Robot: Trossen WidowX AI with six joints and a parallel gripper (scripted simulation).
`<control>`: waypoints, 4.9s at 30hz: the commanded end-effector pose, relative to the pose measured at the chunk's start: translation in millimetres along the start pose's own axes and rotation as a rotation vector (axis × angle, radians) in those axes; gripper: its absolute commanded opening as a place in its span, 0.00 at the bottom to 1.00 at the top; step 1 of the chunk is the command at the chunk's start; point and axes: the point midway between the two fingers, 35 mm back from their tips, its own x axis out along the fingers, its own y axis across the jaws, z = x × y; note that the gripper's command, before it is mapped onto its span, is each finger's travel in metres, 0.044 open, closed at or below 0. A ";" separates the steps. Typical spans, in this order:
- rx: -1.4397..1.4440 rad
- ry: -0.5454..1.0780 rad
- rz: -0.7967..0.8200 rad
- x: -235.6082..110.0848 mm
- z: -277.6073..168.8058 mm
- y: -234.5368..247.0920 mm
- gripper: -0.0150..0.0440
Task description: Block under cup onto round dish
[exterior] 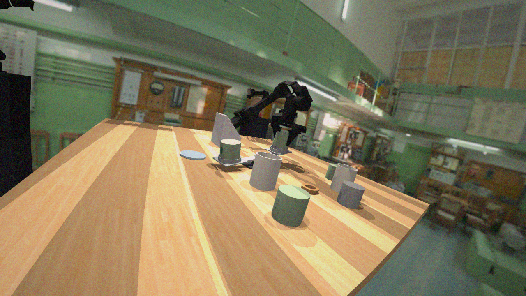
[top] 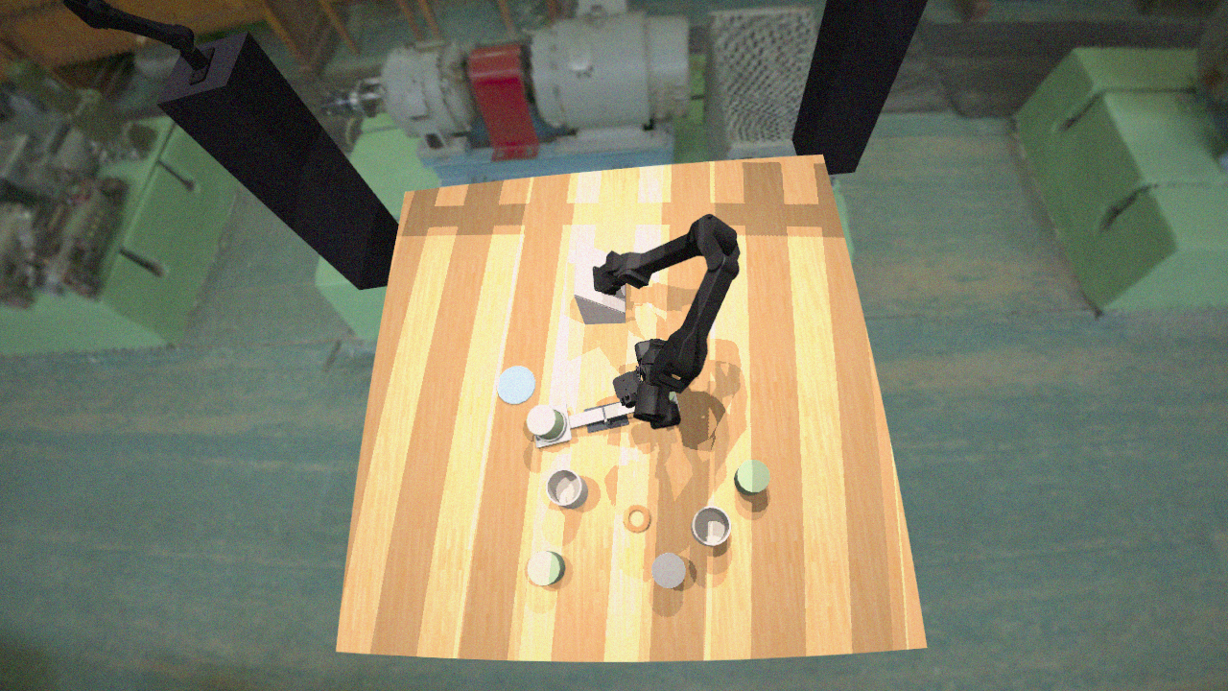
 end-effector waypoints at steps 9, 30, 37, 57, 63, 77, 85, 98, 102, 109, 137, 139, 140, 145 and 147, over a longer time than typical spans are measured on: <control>-0.013 0.005 0.013 -18.9 -1.7 3.5 0.25; -0.013 0.007 0.013 -45.9 -2.3 0.9 0.25; -0.013 0.009 0.013 -54.9 -2.8 -0.5 0.25; -0.009 0.021 0.010 -69.8 -5.7 -4.0 0.25; -0.009 0.021 0.010 -69.8 -5.7 -4.0 0.25; -0.009 0.021 0.010 -69.8 -5.7 -4.0 0.25; -0.009 0.021 0.010 -69.8 -5.7 -4.0 0.25; -0.009 0.021 0.010 -69.8 -5.7 -4.0 0.25; -0.009 0.021 0.010 -69.8 -5.7 -4.0 0.25; -0.009 0.020 0.010 -69.3 -6.3 -4.0 0.25; -0.014 -0.011 0.010 -2.2 -99.1 -30.3 0.25; -0.014 -0.007 0.011 2.0 -105.6 -33.9 0.25; -0.014 -0.004 0.012 4.0 -108.8 -35.8 0.25; -0.014 0.011 0.015 13.7 -124.6 -46.1 0.25; -0.014 0.018 0.015 17.3 -130.7 -50.6 0.25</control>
